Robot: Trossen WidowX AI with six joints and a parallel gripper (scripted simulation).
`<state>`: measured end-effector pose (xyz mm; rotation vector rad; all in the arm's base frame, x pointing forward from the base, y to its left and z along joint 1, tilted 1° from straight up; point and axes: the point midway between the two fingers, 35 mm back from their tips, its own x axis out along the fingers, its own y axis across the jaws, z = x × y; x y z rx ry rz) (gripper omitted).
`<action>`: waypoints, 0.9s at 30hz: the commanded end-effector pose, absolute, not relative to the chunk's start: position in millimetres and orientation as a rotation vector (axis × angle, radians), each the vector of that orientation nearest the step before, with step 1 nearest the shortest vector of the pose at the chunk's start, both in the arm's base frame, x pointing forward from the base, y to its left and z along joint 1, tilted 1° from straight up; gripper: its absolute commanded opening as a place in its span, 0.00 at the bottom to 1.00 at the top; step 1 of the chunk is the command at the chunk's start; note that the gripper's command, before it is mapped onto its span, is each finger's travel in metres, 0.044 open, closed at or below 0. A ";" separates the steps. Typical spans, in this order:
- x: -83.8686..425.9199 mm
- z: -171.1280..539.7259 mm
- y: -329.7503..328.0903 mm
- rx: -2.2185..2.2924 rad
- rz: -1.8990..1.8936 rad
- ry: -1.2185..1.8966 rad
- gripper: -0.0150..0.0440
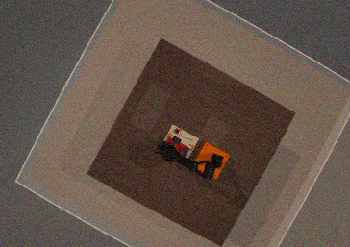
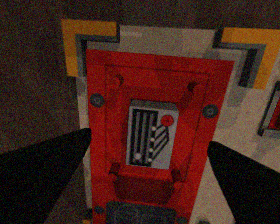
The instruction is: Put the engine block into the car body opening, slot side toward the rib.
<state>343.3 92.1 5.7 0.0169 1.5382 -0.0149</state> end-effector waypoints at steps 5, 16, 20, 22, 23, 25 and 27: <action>343.5 20.3 91.4 0.012 -0.015 1.535 1.00; 343.5 20.3 91.4 0.012 -0.015 1.535 0.82; 343.5 20.3 91.4 0.012 -0.015 1.535 0.64; 343.5 20.3 91.4 0.012 -0.015 1.535 0.56; 343.5 20.3 91.4 0.012 -0.015 1.535 0.51; 343.5 20.3 91.4 0.012 -0.015 1.535 0.42; 343.5 20.3 91.4 0.012 -0.015 1.535 0.33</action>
